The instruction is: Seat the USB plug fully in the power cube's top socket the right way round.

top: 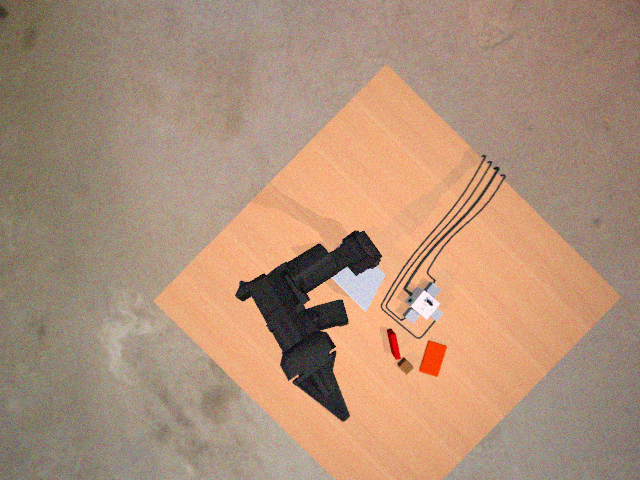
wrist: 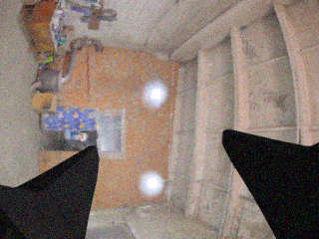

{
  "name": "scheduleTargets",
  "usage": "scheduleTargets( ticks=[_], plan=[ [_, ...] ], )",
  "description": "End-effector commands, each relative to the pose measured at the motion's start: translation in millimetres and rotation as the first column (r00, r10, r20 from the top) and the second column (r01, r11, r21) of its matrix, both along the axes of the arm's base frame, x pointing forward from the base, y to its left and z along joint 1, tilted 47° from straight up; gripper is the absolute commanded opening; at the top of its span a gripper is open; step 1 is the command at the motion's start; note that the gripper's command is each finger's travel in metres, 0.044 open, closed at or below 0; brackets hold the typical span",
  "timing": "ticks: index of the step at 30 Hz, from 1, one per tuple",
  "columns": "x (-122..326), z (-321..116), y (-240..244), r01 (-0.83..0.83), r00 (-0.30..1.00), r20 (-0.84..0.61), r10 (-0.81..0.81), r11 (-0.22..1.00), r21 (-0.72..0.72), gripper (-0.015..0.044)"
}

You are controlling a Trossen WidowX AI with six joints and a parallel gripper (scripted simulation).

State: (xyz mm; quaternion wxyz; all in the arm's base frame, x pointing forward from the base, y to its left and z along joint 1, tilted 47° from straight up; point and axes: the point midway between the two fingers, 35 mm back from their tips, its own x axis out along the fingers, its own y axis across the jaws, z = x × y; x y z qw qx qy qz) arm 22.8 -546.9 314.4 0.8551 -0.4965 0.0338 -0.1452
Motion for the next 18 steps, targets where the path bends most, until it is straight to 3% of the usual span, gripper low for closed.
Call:
scheduleTargets(
  ticks=[1, 3, 6, 10, 18],
  plan=[
    [-1, 1, -2, 0.008, 1.000, 0.014, -0.008, 1.000, 0.010, 0.0426],
    [11, 5, -13, 0.021, 0.997, 0.078, -0.026, 0.998, 0.067, 0.0440],
    [73, -4, -24, -0.013, 0.994, 0.107, -0.001, 0.991, 0.131, 0.0440],
    [102, -8, -23, -0.031, 0.994, 0.104, 0.015, 0.987, 0.159, 0.0440],
    [213, -35, 6, -0.105, 0.994, 0.038, 0.098, 0.957, 0.272, 0.0440]
  ],
)
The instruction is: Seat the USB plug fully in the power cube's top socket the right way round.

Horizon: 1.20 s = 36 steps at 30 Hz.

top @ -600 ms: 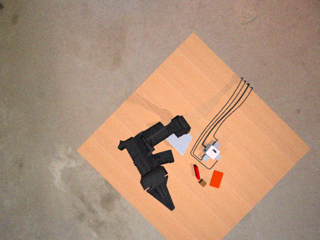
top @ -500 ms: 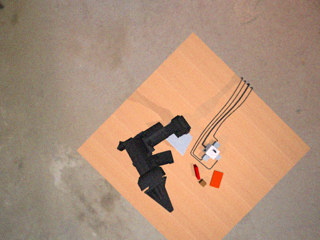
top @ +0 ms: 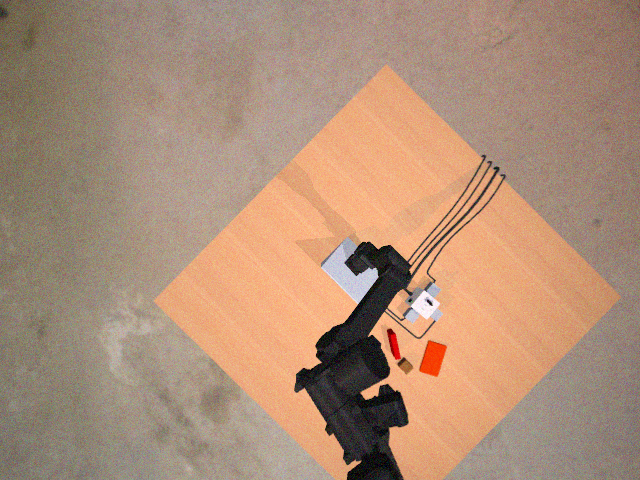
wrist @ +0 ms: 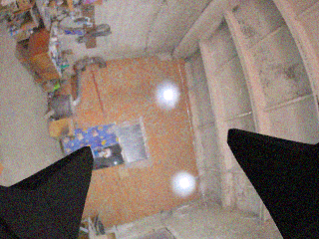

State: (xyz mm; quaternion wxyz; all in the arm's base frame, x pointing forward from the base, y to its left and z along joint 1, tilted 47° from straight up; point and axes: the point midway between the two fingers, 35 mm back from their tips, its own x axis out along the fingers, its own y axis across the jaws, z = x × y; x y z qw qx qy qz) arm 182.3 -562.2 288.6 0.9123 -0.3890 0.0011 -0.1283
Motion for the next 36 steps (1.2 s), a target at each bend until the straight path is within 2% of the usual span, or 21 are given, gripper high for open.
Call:
scheduleTargets(
  ticks=[1, 12, 20, 27, 36],
  plan=[
    [65, -13, 26, -0.049, 0.997, -0.059, 0.052, 0.997, 0.053, 0.0440],
    [172, -61, 117, -0.189, 0.944, -0.242, 0.224, 0.969, 0.160, 0.0440],
    [219, -100, 214, -0.323, 0.825, -0.404, 0.395, 0.916, 0.236, 0.0440],
    [231, -129, 314, -0.465, 0.646, -0.525, 0.554, 0.831, 0.306, 0.0440],
    [199, -157, 446, -0.651, 0.264, -0.640, 0.722, 0.623, 0.434, 0.0440]
  ],
)
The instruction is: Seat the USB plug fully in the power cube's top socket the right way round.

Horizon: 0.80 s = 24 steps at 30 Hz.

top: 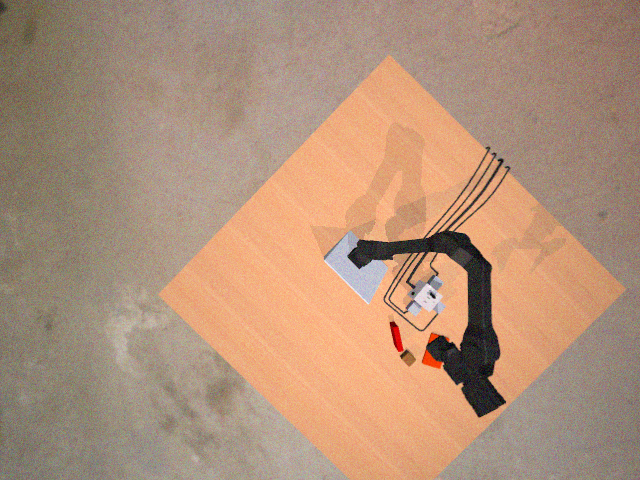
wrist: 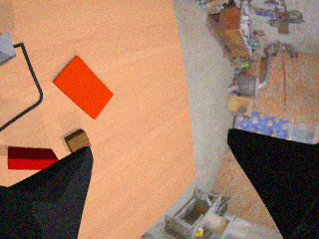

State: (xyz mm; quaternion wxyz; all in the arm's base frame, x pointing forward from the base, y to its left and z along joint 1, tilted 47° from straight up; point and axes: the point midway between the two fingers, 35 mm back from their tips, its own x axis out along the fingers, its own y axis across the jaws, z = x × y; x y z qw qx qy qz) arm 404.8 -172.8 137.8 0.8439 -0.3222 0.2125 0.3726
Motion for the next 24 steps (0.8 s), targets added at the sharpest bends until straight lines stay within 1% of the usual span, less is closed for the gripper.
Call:
scheduleTargets(
  ticks=[1, 6, 11, 24],
  plan=[
    [-30, -7, 70, -0.214, 0.970, -0.119, 0.213, 0.977, 0.002, 0.0440],
    [-68, -10, 128, -0.423, 0.880, -0.218, 0.422, 0.905, 0.045, 0.0440],
    [-114, -4, 176, -0.609, 0.735, -0.288, 0.614, 0.784, 0.118, 0.0440],
    [-118, -3, 179, -0.616, 0.727, -0.291, 0.622, 0.778, 0.122, 0.0440]
  ],
)
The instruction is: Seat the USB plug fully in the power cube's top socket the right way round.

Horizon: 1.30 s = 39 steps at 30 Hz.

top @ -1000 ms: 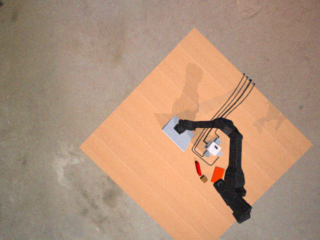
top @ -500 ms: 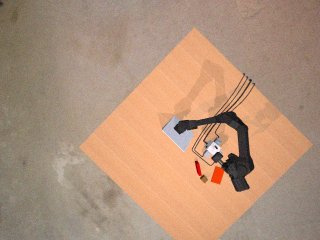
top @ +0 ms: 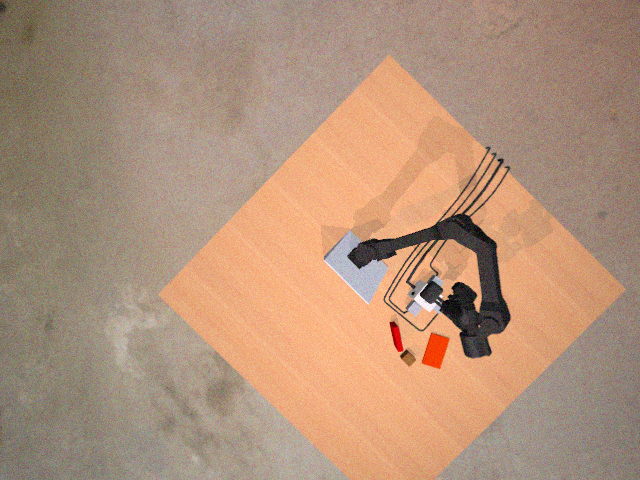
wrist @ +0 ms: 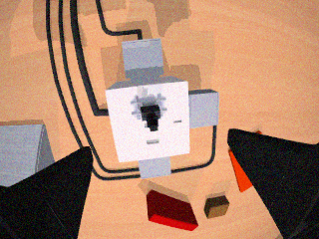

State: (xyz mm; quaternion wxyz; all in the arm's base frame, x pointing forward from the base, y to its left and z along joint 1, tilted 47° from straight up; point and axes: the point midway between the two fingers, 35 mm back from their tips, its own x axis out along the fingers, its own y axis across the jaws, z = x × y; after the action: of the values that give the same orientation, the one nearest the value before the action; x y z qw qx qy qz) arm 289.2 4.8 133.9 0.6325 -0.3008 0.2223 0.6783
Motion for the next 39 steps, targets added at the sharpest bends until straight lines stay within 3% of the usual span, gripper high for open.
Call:
scheduleTargets(
  ticks=[1, 33, 39],
  plan=[
    [-3, 1, 2, -0.009, 1.000, 0.002, 0.009, 1.000, -0.004, 0.0440],
    [-3, -19, 23, -0.009, 1.000, 0.003, 0.009, 1.000, -0.003, 0.0440],
    [-3, -18, 21, -0.014, 1.000, 0.002, 0.014, 1.000, -0.006, 0.0282]
  ],
)
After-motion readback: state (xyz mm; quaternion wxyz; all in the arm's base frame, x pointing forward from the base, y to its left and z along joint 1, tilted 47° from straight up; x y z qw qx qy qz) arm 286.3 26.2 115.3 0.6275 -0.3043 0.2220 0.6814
